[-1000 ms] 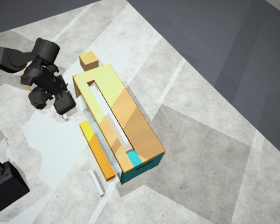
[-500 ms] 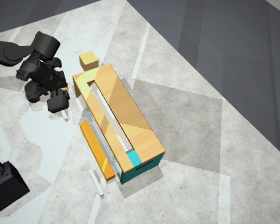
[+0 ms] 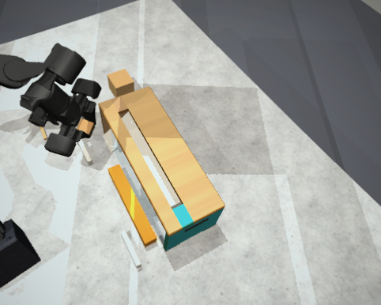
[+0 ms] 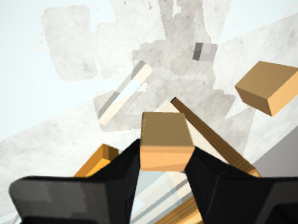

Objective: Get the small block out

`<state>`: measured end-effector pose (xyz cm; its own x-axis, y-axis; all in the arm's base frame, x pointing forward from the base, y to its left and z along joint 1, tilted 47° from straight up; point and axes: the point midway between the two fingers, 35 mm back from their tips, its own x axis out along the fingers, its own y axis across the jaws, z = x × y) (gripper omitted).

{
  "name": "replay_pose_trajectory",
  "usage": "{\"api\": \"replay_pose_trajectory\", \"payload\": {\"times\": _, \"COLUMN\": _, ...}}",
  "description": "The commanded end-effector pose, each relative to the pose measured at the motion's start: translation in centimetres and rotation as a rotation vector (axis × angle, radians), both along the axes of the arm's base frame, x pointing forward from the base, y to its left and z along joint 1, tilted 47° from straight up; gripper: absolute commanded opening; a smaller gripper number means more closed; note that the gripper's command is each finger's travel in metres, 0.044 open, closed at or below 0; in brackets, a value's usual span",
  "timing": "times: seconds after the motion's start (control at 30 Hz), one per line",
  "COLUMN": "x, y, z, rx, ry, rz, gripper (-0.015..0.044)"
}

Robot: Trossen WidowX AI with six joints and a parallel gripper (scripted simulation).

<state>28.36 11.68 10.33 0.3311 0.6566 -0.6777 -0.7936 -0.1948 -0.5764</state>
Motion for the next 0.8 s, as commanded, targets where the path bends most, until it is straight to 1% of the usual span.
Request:
{"api": "replay_pose_trajectory", "payload": {"times": 0.0, "x": -0.2, "y": -0.5, "z": 0.1, "rx": 0.069, "ry": 0.128, "rz": -0.121, "gripper": 0.0000}}
{"api": "replay_pose_trajectory", "payload": {"times": 0.77, "x": -1.4, "y": -2.6, "z": 0.2, "rx": 0.395, "ry": 0.790, "rz": -0.737, "gripper": 0.0000}}
